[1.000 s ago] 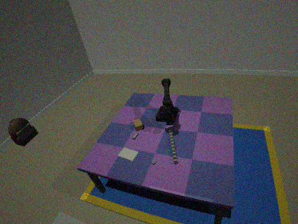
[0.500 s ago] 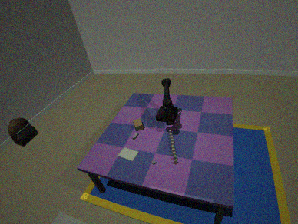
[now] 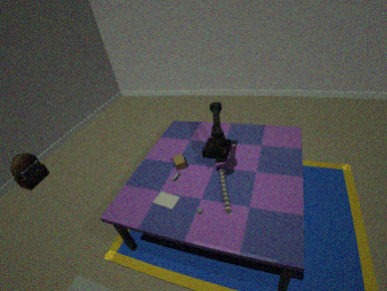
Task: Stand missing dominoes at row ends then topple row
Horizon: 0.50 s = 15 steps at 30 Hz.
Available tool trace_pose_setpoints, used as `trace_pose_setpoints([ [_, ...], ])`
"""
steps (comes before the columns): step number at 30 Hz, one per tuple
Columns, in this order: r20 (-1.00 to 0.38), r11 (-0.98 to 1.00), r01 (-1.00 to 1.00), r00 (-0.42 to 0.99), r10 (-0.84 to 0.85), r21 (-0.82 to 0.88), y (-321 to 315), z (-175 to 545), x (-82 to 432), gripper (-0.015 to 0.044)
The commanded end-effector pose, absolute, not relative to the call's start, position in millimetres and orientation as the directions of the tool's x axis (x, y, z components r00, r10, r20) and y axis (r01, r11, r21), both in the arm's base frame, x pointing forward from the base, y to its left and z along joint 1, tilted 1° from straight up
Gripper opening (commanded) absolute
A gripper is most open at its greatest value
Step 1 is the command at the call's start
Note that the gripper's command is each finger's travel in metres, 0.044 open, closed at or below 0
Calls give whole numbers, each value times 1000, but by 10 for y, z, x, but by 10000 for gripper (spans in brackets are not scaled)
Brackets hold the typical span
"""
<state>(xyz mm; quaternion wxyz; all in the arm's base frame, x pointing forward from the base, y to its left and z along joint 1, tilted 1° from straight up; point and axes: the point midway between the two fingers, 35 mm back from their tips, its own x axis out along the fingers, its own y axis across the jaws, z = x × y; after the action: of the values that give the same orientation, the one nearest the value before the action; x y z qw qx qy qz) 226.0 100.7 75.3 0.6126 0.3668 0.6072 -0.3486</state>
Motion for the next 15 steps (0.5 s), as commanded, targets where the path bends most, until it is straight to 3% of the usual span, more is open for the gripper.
trace_pose_setpoints([
  [1,-1000,482,876,17,18,24,1015,523,2284,0],
  [5,-1000,482,876,17,18,23,1002,-18,2267,0],
  [15,-1000,482,876,17,18,23,1028,-36,2315,0],
])
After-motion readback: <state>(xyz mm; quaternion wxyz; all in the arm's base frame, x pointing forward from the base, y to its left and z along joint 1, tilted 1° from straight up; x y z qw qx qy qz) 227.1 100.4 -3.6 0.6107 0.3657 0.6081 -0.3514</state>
